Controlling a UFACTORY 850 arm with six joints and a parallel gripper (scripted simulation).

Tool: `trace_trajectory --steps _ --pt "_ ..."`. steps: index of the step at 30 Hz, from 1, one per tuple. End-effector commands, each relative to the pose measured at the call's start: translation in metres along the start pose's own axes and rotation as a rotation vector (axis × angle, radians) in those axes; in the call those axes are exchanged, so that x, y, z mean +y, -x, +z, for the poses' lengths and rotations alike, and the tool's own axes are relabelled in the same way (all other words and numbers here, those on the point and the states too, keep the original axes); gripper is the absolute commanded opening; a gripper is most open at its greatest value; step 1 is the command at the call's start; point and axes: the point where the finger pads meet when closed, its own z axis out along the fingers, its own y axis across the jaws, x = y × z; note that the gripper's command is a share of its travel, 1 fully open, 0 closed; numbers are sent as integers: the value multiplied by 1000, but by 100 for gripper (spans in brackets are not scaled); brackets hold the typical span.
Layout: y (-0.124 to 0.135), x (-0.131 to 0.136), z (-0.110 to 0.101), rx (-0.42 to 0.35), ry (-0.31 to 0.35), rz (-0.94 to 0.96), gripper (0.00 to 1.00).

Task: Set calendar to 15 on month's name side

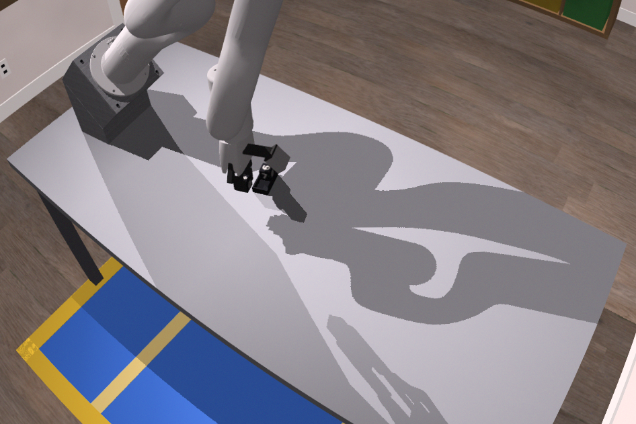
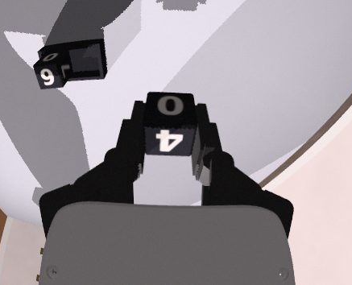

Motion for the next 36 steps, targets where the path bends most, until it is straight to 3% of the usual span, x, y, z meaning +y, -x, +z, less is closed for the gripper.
trace_trajectory --steps 1,19,34,36 --pt "-1 1 0 -1 -40 8 29" --pt "-1 1 14 -1 -41 8 29" --pt "-1 -1 80 -1 -41 8 29" --pt "-1 -1 80 -1 -41 8 29"
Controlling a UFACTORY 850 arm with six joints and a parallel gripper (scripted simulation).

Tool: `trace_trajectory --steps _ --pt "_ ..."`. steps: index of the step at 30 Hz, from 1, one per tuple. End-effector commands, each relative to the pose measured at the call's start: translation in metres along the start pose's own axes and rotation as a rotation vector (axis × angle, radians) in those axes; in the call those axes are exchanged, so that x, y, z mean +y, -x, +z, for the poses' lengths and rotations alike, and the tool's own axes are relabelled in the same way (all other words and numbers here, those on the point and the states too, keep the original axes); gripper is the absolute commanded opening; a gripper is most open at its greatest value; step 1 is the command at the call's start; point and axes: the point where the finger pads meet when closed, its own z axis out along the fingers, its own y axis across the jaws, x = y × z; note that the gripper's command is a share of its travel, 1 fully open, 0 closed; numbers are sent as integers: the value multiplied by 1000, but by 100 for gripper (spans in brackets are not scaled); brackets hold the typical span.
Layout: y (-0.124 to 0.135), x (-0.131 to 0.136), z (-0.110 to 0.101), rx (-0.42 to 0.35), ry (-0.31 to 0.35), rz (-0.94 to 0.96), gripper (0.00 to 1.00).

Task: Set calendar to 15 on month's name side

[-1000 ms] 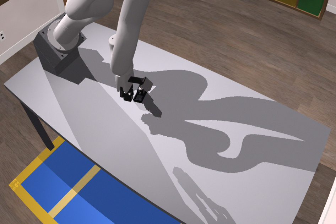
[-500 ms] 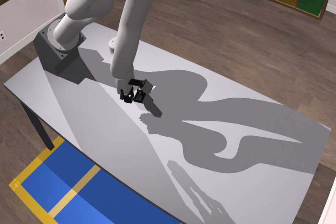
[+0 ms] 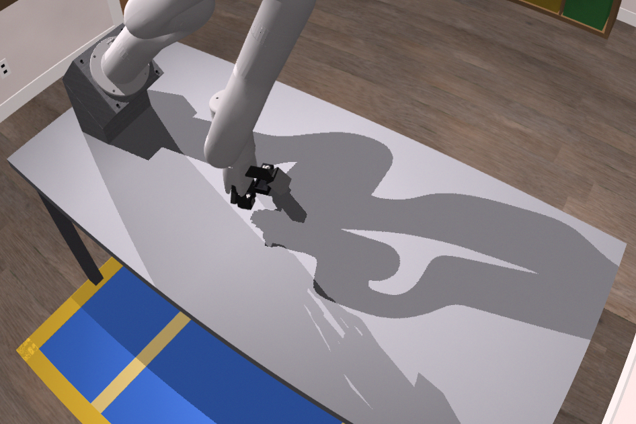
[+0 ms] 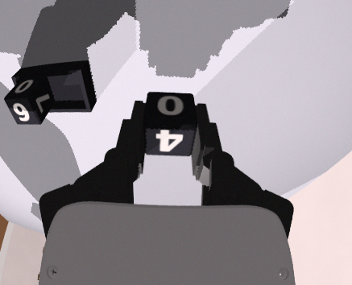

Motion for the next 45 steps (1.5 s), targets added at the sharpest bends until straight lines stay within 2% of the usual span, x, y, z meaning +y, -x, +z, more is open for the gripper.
trace_trajectory --steps 1,7,45 --pt "-2 1 20 7 11 -1 29" --pt "-2 1 30 7 11 -1 29" --pt "-2 1 30 7 11 -1 29"
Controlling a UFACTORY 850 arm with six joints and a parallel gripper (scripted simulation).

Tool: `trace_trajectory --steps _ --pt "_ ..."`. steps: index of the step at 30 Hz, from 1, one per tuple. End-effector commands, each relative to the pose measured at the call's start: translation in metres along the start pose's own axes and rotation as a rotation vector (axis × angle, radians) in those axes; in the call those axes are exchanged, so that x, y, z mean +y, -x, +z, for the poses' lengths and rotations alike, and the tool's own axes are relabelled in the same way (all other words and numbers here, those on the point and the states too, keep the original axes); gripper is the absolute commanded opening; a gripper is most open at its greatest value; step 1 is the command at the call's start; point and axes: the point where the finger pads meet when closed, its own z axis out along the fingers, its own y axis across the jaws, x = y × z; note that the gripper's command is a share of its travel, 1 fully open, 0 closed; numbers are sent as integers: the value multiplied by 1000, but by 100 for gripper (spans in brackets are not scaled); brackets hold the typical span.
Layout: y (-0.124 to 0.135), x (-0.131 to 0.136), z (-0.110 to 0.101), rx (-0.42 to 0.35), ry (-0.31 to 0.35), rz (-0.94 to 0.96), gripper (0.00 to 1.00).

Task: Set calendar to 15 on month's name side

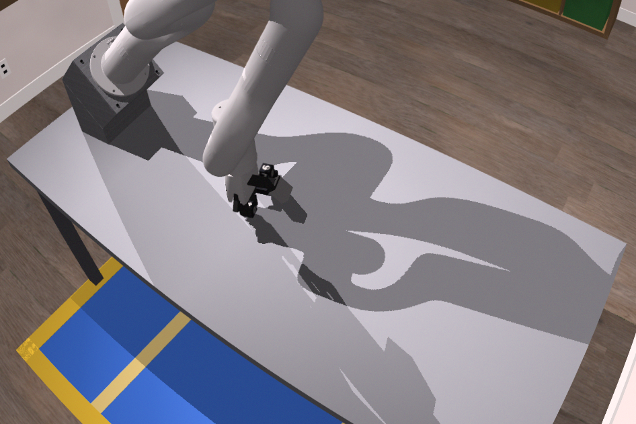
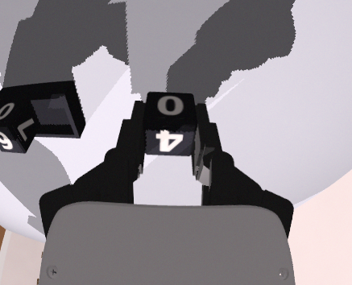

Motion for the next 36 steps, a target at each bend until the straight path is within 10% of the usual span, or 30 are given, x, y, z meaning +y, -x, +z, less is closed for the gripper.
trace_trajectory --steps 1,36 --pt "0 0 0 1 0 0 29" --pt "-1 0 0 1 0 0 29"
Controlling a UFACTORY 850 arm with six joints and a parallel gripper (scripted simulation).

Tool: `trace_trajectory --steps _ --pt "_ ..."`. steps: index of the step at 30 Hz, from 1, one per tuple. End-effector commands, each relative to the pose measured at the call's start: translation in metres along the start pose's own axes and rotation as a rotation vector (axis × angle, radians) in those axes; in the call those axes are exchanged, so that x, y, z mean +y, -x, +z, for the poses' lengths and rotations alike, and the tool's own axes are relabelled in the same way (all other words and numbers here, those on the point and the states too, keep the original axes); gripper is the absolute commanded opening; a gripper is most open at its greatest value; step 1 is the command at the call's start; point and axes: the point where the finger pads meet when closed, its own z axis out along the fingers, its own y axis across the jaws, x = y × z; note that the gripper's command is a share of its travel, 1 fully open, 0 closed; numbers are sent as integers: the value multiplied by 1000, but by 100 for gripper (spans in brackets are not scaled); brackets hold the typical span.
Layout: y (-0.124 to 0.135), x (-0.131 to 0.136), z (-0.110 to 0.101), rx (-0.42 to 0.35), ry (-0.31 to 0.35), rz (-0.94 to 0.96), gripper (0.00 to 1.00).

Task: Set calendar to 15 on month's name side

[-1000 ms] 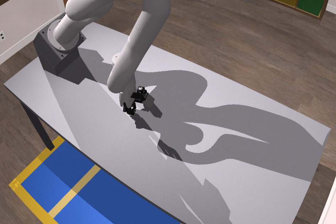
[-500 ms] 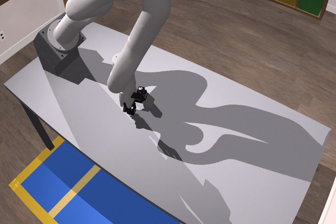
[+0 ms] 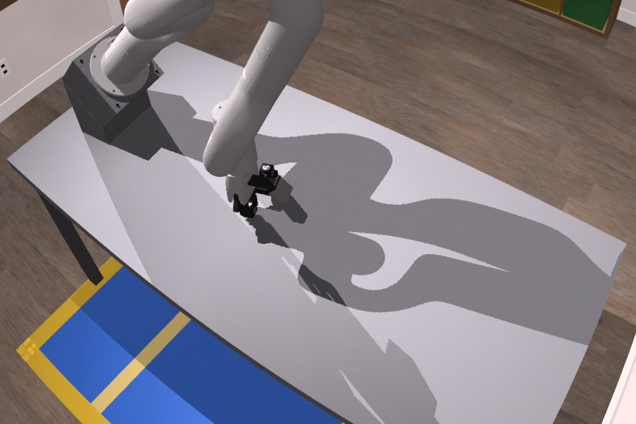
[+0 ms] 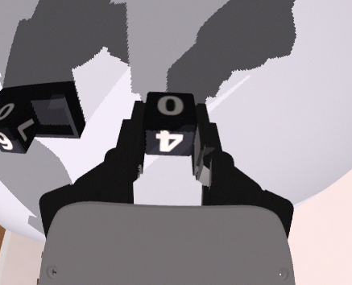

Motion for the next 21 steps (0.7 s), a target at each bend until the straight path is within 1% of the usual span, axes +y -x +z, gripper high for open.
trace_trajectory --steps 1,21 --pt "0 0 0 1 0 0 29" --pt "0 0 3 1 0 0 29"
